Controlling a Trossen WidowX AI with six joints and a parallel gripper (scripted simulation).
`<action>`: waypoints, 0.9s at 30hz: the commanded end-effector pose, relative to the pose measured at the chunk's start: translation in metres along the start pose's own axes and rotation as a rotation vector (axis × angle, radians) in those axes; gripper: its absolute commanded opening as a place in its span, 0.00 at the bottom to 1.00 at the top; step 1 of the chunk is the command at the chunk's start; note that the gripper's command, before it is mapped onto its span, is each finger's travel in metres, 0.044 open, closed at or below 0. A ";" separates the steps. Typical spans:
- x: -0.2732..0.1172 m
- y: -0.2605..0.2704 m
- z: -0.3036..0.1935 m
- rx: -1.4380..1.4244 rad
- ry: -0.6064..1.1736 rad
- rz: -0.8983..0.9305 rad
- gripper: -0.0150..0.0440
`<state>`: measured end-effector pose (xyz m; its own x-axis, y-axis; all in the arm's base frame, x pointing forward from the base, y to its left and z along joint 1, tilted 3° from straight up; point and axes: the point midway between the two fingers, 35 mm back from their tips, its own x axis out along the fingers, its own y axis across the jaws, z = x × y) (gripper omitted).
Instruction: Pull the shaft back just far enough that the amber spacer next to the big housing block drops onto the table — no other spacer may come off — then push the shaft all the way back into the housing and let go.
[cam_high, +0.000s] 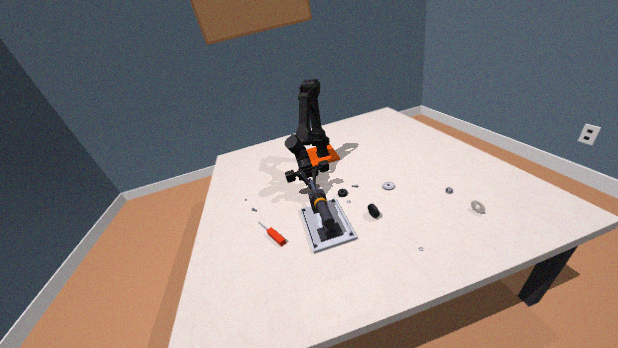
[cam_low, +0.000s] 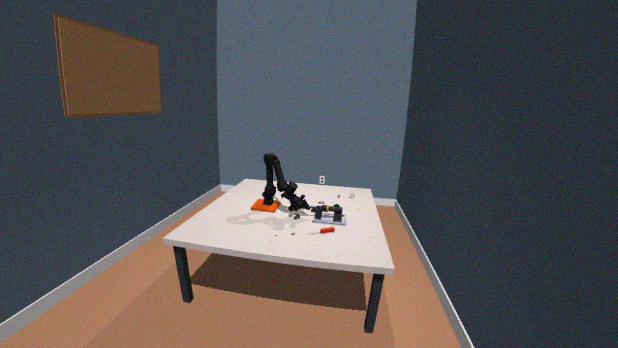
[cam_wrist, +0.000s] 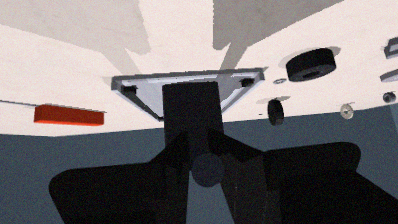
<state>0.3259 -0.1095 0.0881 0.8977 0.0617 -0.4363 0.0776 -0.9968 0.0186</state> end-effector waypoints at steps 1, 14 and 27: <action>-0.001 0.000 0.001 -0.003 -0.001 0.001 0.25; -0.002 0.000 0.001 -0.003 -0.001 0.001 0.25; -0.003 0.000 0.002 -0.003 -0.001 0.001 0.25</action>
<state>0.3230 -0.1097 0.0878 0.8976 0.0617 -0.4366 0.0776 -0.9968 0.0186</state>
